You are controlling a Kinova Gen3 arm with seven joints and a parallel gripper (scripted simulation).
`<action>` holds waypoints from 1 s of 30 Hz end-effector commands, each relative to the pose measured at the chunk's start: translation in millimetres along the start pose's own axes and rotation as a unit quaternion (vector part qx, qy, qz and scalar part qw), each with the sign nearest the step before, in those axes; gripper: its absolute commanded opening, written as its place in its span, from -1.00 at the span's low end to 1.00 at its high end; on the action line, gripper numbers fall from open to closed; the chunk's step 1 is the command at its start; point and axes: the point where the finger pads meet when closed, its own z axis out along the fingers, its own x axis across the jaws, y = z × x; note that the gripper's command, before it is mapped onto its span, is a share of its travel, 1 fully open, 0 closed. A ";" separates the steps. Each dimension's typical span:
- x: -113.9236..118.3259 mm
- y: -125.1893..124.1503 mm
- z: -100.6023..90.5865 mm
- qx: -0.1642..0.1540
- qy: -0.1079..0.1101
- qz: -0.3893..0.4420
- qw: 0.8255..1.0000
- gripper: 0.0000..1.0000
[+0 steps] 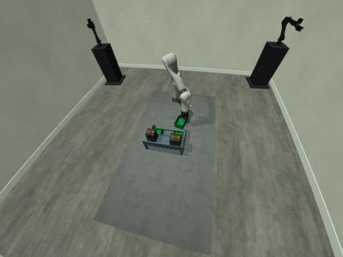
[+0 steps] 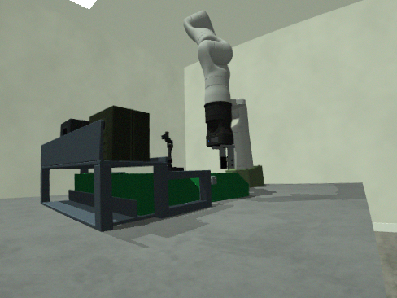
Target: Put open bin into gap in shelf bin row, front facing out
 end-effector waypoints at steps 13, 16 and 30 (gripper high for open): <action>0.4 0.5 -0.1 -0.001 0.000 0.000 1.000 0.11; 0.4 0.5 0.5 -0.001 0.000 0.000 1.000 0.11; 0.4 0.5 10.5 -0.001 0.000 0.000 1.000 0.11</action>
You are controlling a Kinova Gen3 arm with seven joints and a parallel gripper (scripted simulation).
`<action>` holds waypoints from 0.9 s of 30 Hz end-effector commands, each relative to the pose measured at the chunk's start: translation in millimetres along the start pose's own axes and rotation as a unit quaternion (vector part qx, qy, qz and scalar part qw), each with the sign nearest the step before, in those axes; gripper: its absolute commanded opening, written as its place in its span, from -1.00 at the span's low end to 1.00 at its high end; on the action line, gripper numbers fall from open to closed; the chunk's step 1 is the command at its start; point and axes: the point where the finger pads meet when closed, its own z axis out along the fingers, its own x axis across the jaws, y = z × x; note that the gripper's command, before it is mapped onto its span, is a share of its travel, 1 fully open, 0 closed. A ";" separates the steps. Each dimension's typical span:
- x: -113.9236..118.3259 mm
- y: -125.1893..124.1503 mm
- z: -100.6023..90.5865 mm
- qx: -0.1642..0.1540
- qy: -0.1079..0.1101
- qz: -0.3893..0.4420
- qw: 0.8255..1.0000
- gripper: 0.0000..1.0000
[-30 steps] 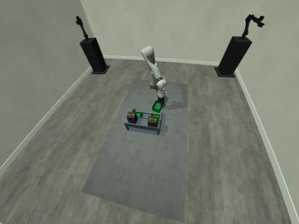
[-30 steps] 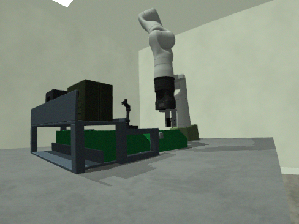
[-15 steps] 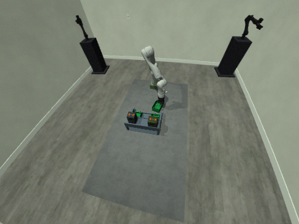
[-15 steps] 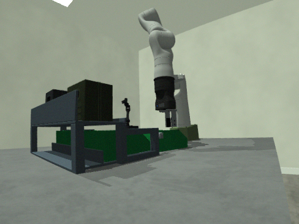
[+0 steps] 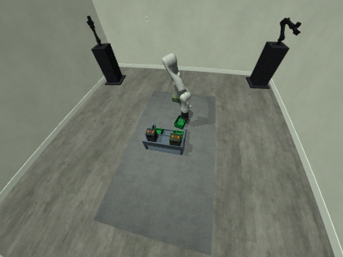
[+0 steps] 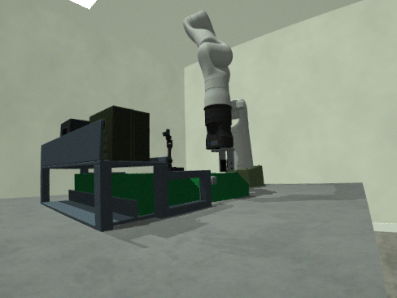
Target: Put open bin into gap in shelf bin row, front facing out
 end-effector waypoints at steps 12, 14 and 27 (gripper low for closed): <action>0.3 -1.3 15.2 0.001 0.000 -0.001 1.000 0.11; 0.3 -1.3 17.8 0.001 0.000 -0.001 1.000 0.11; 0.3 -1.3 29.8 0.001 0.000 -0.001 1.000 0.11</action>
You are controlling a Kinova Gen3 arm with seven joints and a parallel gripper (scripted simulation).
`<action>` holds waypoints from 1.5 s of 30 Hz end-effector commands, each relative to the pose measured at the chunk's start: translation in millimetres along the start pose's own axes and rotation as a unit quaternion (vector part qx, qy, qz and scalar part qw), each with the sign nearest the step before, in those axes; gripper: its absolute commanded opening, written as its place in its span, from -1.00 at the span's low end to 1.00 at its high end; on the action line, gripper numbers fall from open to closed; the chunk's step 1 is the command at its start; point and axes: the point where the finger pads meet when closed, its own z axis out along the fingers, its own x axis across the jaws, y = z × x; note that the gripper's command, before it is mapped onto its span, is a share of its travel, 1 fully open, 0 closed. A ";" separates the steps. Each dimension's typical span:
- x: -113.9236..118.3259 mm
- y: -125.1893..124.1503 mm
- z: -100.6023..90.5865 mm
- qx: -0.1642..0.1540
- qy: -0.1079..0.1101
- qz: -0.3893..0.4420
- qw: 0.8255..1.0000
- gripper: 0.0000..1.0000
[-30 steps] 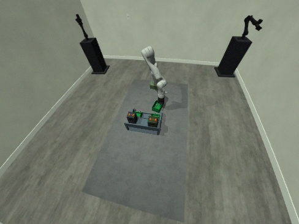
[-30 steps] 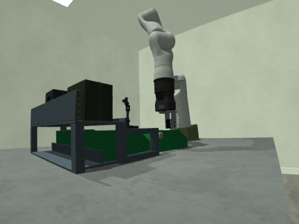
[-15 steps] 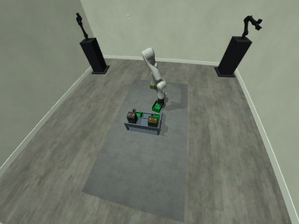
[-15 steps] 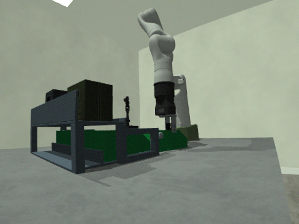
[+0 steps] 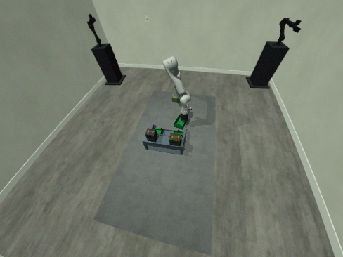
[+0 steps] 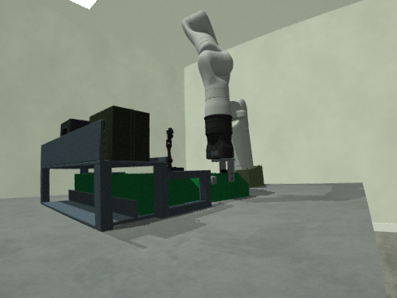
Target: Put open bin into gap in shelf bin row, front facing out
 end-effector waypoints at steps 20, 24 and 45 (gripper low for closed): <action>0.4 -1.3 6.5 0.001 0.000 -0.001 1.000 0.11; 0.4 -1.3 6.5 0.001 0.000 -0.001 1.000 0.11; 0.4 -1.3 6.5 0.001 0.000 -0.001 1.000 0.11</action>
